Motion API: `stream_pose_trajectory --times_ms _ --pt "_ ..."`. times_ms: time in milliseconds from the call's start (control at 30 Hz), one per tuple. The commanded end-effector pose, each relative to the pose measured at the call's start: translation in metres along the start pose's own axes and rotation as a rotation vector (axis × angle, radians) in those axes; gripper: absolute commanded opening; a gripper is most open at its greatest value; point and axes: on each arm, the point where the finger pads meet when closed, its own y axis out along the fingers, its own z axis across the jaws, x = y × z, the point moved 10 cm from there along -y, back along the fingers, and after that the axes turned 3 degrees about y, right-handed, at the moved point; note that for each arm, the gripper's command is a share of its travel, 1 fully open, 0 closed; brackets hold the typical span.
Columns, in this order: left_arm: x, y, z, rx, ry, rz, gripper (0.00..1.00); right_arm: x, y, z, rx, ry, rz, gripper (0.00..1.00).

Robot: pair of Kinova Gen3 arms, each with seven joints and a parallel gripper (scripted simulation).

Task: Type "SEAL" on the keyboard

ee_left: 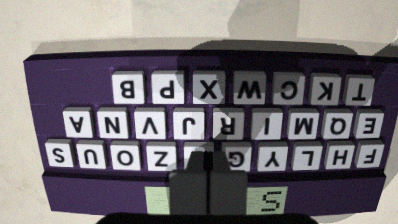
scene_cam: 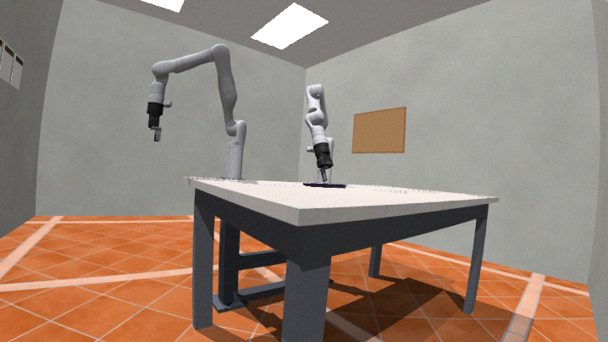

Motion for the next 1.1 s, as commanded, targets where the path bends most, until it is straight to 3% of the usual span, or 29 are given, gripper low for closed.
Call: stream_pose_trajectory --times_ms 0,433,1067 --pt "-0.001 -0.002 0.014 -0.005 0.0 -0.004 0.0 0.0 -0.001 0.0 0.0 0.0 -0.001 1.0" --pt "-0.011 -0.004 0.077 -0.005 0.0 -0.004 0.0 0.0 -0.001 0.0 0.0 0.0 -0.001 1.0" --pt "-0.014 -0.001 0.084 -0.005 0.0 -0.004 0.0 0.0 -0.001 0.0 0.0 0.0 -0.001 1.0"
